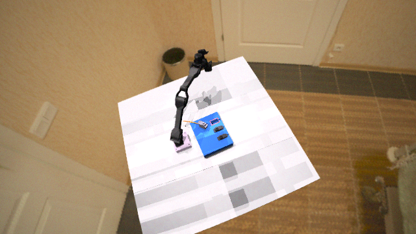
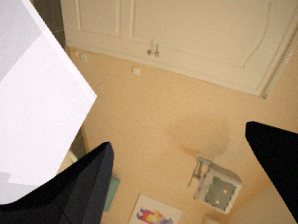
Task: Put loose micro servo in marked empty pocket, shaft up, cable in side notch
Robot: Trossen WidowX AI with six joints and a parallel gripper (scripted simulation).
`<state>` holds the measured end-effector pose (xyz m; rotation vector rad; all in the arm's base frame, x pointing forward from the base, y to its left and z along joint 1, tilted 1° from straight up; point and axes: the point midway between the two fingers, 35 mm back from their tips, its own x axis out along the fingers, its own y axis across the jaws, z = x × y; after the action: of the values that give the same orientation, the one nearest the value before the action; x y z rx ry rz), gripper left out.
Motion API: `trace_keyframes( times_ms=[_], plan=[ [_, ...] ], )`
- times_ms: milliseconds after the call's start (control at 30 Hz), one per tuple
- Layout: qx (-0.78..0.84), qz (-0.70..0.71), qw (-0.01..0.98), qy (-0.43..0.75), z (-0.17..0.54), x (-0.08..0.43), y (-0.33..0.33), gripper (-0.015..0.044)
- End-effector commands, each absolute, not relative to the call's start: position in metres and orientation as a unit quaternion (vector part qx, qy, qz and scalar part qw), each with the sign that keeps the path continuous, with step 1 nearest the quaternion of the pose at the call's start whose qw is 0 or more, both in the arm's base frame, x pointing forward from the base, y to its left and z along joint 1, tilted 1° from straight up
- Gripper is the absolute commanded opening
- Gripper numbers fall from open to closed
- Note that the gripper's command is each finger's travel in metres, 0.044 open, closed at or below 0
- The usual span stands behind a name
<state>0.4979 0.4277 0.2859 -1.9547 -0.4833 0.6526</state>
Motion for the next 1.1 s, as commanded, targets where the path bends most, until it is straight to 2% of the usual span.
trace_keyframes(
  times_ms=[0,133,500,767,1067],
  plan=[
    [-0.805,0.27,0.49,-0.197,0.285,0.498,0.426,0.0426],
    [-0.811,0.291,0.48,-0.167,0.277,0.498,0.403,0.044],
    [-0.811,0.391,0.435,-0.015,0.232,0.468,0.282,0.044],
    [-0.783,0.459,0.41,0.092,0.2,0.417,0.2,0.044],
    [-0.729,0.531,0.377,0.21,0.165,0.334,0.117,0.044]
  ],
)
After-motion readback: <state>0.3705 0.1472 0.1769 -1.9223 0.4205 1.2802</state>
